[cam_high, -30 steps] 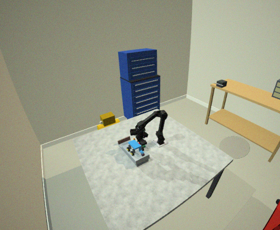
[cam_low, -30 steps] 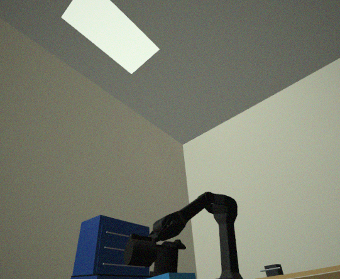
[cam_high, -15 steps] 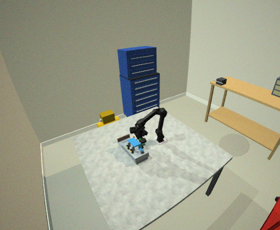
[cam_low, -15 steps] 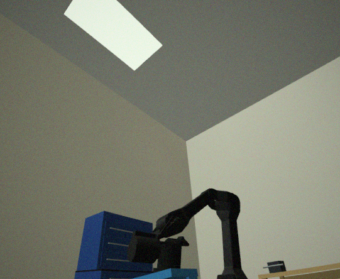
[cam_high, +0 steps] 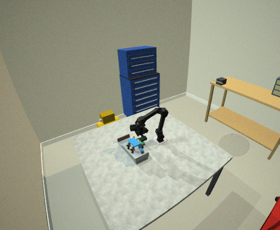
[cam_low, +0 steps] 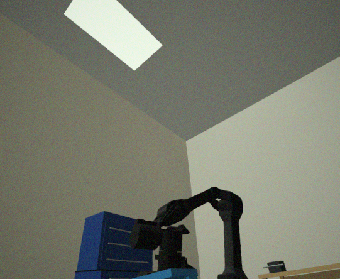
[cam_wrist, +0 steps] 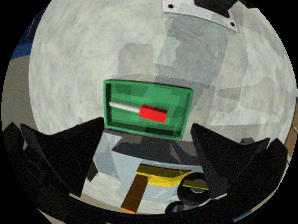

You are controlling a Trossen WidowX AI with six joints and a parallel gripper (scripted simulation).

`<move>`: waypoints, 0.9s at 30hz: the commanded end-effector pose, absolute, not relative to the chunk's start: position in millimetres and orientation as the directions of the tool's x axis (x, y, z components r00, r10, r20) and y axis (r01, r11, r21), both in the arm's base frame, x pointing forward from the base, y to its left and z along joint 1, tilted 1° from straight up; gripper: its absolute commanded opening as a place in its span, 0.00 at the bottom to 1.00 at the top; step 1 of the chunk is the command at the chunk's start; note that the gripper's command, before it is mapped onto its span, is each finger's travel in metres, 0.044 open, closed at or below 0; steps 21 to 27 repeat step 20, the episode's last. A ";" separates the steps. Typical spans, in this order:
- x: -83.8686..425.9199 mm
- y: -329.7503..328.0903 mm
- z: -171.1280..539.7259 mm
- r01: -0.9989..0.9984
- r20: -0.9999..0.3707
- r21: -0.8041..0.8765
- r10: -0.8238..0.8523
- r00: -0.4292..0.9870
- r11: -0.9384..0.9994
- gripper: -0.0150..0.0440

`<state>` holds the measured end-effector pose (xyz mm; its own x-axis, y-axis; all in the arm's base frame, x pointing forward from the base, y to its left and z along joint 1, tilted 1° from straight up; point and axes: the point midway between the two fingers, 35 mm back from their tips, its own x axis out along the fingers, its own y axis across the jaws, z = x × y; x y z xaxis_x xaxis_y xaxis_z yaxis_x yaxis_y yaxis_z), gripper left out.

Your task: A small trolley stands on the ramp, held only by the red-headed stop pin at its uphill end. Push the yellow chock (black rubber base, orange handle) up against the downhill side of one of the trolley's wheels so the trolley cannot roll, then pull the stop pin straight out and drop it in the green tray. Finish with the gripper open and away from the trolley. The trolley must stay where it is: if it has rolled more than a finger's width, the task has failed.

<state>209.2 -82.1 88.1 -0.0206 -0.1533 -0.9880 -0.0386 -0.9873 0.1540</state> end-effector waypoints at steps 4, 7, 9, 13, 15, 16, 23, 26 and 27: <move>209.6 -82.7 109.8 -0.045 -0.987 0.162 -0.162 -0.010 -0.986 1.00; 209.3 -82.6 118.1 -0.045 -0.987 0.162 -0.162 -0.010 -0.986 1.00; 209.5 -82.8 124.2 -0.045 -0.987 0.162 -0.162 -0.010 -0.986 1.00; 210.3 -83.5 136.1 -0.045 -0.987 0.162 -0.162 -0.010 -0.986 1.00; 210.8 -84.0 140.8 -0.045 -0.987 0.162 -0.162 -0.010 -0.986 1.00; 211.0 -84.1 141.8 -0.045 -0.987 0.162 -0.162 -0.010 -0.986 1.00; 210.4 -82.9 137.3 -0.043 -0.988 0.156 -0.156 -0.013 -0.987 1.00; 210.4 -82.9 137.3 -0.043 -0.988 0.156 -0.156 -0.013 -0.987 1.00; 210.4 -82.9 137.3 -0.043 -0.988 0.156 -0.156 -0.013 -0.987 1.00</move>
